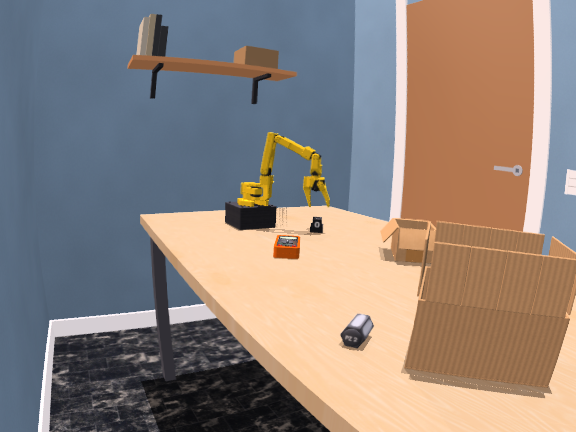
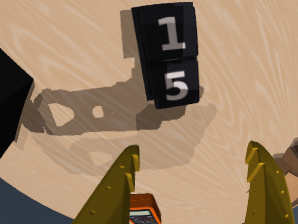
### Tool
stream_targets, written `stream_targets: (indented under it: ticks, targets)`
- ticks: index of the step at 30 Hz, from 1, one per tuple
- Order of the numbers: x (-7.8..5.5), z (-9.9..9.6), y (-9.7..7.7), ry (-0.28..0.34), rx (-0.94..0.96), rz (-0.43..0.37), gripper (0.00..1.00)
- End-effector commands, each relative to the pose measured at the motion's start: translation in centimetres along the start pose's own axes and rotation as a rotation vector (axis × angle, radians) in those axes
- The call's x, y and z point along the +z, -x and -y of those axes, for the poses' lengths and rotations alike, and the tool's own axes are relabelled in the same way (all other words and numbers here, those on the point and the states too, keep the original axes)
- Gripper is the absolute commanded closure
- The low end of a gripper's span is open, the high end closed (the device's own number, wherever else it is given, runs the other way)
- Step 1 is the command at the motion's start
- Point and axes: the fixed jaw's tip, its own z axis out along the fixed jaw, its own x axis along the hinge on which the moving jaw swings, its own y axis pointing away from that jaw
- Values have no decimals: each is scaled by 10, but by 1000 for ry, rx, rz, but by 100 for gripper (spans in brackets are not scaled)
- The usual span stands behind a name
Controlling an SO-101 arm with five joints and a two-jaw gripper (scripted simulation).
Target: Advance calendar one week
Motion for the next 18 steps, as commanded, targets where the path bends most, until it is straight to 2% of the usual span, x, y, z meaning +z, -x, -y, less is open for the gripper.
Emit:
stream_targets:
  ticks: [1, 7, 14, 16, 18]
  targets:
    - [-5, -2, -6, -6, 86, 2, 64]
    - [-10, -9, -19, -6, 315, 3, 64]
    - [-18, -20, -38, -5, 670, 6, 64]
    - [-18, -20, -38, -5, 670, 6, 64]
    - [-21, -25, -44, -5, 796, 7, 64]
